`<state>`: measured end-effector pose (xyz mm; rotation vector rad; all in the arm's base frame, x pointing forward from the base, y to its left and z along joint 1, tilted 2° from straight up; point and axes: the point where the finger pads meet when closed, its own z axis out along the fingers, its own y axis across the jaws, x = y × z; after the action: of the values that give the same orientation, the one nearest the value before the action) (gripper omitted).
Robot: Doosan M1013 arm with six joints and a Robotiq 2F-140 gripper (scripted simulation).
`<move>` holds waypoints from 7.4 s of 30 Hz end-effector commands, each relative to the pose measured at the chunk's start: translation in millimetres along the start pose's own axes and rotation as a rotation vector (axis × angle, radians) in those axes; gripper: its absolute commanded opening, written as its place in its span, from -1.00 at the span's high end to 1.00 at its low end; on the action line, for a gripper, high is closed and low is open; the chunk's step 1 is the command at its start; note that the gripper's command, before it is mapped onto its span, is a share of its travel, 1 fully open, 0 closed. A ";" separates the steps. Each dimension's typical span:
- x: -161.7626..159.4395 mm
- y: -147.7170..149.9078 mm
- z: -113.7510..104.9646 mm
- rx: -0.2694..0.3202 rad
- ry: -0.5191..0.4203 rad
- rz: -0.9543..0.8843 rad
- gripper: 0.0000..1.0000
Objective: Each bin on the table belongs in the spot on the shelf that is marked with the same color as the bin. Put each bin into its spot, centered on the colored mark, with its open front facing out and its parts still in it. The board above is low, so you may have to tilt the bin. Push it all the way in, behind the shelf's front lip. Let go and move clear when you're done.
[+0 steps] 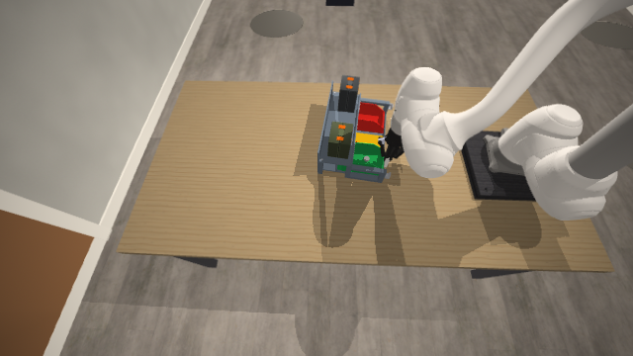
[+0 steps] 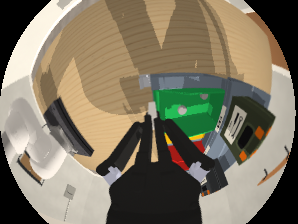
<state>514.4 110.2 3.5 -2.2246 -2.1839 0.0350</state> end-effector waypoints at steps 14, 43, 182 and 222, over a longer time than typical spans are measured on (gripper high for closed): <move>0.0 4.6 -0.1 0.000 0.000 0.000 0.80; 0.0 7.3 -0.1 0.000 0.000 0.000 0.80; 0.0 -12.7 -80.1 0.000 0.000 0.000 0.80; 0.0 -12.7 -80.1 0.000 0.000 0.000 0.80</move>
<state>504.4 110.3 83.9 -2.2246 -2.1840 0.0349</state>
